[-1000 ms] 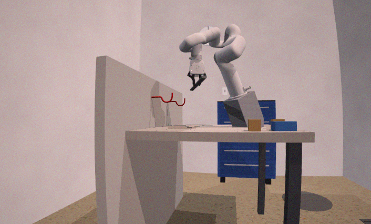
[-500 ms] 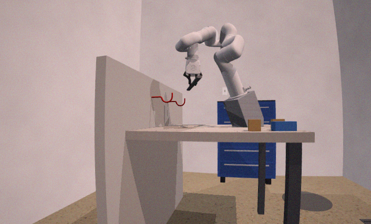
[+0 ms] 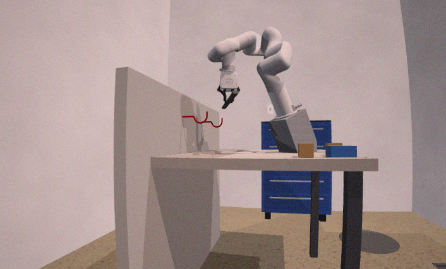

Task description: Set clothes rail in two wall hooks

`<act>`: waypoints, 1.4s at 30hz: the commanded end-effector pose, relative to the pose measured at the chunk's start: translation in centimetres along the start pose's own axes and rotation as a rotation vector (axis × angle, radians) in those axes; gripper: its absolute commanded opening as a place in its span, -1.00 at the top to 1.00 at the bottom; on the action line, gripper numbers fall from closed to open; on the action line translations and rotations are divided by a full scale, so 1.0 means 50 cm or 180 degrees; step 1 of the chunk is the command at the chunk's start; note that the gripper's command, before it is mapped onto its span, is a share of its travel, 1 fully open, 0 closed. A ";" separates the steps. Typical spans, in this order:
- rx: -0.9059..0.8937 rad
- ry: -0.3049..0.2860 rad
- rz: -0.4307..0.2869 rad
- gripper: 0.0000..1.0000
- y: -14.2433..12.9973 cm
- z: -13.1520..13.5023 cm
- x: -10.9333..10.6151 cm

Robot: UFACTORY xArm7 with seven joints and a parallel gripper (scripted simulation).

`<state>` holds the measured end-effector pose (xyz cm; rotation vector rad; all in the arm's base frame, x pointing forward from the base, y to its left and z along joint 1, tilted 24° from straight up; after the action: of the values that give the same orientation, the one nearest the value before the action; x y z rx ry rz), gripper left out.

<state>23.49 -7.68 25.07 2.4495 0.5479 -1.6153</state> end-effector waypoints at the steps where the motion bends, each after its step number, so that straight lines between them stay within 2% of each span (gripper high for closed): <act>1: 0.0001 0.0005 0.0004 1.00 0.001 -0.001 -0.001; 13: 0.0001 0.0005 0.0004 1.00 0.001 -0.001 -0.001; 42: 0.0399 0.0005 0.0004 1.00 0.001 -0.002 -0.001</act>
<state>23.52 -7.68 25.08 2.5263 0.4716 -1.6881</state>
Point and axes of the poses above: the point where the finger pads meet when closed, its own x axis out along the fingers, its own z axis across the jaws, y = z × x, the point moved 6 cm from there along -x, back along the fingers, and after that the axes turned 7 degrees about -x, right-handed, at the moved point
